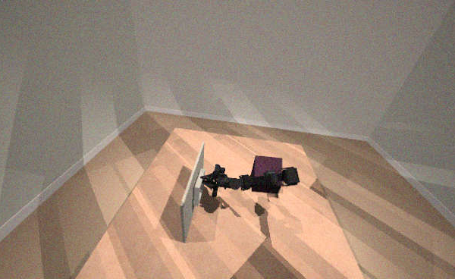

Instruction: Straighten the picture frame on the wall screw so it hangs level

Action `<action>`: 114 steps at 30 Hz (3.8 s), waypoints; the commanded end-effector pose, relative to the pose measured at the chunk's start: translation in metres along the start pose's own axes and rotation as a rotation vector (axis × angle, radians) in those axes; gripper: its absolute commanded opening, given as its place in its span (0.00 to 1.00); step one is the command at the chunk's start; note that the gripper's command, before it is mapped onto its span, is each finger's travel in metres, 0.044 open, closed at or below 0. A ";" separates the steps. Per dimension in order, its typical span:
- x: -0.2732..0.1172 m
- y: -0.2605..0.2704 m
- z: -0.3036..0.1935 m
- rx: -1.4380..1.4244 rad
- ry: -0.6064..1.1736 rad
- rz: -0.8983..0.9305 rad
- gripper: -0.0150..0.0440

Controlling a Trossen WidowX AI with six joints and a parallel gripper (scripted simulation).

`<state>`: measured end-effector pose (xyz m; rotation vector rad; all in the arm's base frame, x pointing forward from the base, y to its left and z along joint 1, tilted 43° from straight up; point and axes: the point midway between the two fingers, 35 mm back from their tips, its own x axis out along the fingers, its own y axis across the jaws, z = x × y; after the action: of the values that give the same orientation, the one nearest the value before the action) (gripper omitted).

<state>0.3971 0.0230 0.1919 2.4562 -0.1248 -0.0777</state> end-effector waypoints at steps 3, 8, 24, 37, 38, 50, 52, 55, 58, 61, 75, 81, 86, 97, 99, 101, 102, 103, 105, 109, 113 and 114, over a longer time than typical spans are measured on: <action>0.000 0.000 0.000 -0.039 0.000 -0.003 0.25; 0.000 0.000 0.000 -0.062 0.000 -0.003 0.25; 0.000 0.001 -0.001 -0.149 0.000 -0.003 0.25; 0.000 0.001 0.000 -0.135 -0.001 0.000 0.69; 0.000 0.001 0.000 -0.135 -0.001 0.000 0.69; -0.088 -0.004 -0.003 0.100 -0.004 0.002 0.69; -0.098 -0.005 0.000 0.132 -0.004 0.002 0.69; -0.100 -0.005 0.000 0.136 -0.004 0.002 0.69; -0.099 0.000 -0.005 0.121 0.001 -0.001 0.69; -0.114 0.008 -0.008 0.148 -0.001 0.000 0.69; -0.185 0.032 0.010 0.271 -0.007 0.000 0.69; -0.185 0.033 0.009 0.272 -0.004 0.001 0.69; -0.188 0.033 0.011 0.277 -0.007 0.000 0.69; -0.188 0.033 0.011 0.277 -0.007 0.000 0.69; -0.188 0.033 0.011 0.277 -0.007 0.000 0.69; -0.188 0.033 0.011 0.277 -0.007 0.000 0.69; -0.188 0.033 0.011 0.277 -0.007 0.000 0.69; -0.188 0.033 0.011 0.277 -0.007 0.000 0.69; -0.188 0.033 0.011 0.277 -0.007 0.000 0.69; -0.188 0.033 0.011 0.277 -0.007 0.000 0.69; -0.188 0.033 0.011 0.277 -0.007 0.000 0.69; -0.188 0.033 0.011 0.277 -0.007 0.000 0.69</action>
<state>0.2077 0.0118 0.2086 2.7301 -0.1429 -0.0705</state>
